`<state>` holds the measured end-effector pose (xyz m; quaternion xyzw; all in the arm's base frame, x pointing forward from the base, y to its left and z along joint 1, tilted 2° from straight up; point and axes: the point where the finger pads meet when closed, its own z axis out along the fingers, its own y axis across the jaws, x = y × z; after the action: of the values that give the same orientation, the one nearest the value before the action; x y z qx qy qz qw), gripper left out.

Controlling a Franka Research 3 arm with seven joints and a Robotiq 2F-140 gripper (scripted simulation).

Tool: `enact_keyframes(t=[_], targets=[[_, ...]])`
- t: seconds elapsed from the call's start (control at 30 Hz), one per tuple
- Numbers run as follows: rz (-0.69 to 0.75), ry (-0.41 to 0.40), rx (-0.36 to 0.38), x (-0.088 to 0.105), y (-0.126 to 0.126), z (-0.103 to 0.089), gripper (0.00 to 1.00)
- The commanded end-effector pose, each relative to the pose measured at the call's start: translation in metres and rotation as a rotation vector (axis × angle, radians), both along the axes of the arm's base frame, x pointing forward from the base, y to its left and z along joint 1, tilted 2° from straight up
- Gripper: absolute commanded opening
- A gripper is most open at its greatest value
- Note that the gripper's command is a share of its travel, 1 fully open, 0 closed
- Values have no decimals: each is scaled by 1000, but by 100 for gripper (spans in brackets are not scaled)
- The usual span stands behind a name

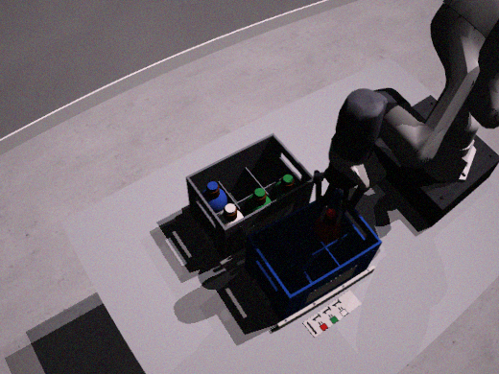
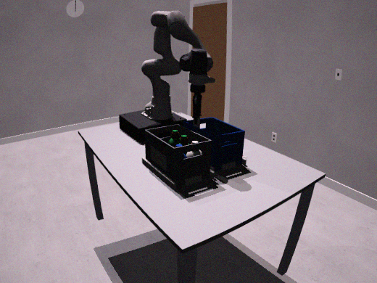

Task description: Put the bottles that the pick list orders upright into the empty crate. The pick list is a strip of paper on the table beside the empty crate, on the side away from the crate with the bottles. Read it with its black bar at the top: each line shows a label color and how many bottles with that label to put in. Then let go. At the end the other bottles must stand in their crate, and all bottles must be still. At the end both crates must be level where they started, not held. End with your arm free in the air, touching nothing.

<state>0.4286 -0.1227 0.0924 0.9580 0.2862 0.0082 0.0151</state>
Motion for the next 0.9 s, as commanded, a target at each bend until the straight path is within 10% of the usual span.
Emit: enact_keyframes(t=[0.0, 0.33, 0.37, 0.87], targets=[[0, -7, -4, 3, -1, 1, 0], [0, -7, -4, 3, -1, 1, 0], [0, -7, -4, 3, -1, -1, 38], [0, -7, -4, 3, -1, -1, 38]])
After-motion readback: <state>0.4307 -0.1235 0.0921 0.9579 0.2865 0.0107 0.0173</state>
